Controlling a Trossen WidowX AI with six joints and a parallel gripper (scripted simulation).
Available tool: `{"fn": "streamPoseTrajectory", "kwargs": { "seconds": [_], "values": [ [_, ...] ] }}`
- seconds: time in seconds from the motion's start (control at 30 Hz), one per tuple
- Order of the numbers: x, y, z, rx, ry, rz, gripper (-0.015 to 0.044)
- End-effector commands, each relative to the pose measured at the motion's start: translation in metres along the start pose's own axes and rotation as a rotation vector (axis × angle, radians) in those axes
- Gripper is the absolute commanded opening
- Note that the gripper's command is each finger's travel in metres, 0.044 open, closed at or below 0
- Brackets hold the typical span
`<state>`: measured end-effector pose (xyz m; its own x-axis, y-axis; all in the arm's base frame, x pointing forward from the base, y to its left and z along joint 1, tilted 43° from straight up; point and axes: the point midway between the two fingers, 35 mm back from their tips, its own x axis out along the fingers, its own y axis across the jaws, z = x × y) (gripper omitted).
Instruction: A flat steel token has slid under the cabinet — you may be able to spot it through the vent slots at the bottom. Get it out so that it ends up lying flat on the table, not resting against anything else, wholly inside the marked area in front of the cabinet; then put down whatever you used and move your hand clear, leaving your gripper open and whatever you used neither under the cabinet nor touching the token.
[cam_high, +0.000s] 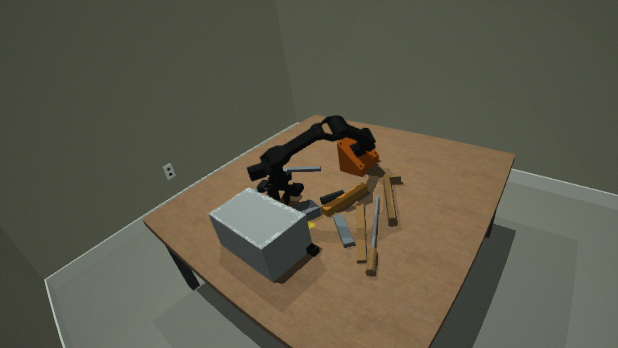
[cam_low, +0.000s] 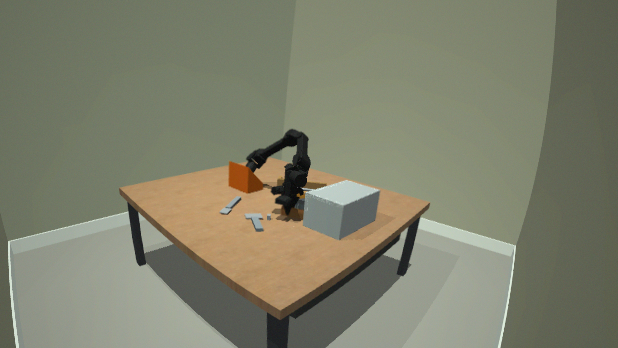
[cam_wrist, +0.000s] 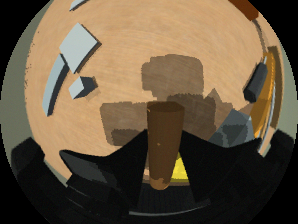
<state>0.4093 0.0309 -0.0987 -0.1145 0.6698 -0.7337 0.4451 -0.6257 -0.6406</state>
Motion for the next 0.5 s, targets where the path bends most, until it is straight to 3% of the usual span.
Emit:
{"fn": "streamPoseTrajectory", "kwargs": {
  "seconds": [0.0,0.47],
  "values": [
    [0.000,-0.001,-0.005,-0.002,0.001,0.002,0.0000],
    [0.001,-0.015,-0.006,-0.001,0.001,0.001,0.0000]
  ]
}}
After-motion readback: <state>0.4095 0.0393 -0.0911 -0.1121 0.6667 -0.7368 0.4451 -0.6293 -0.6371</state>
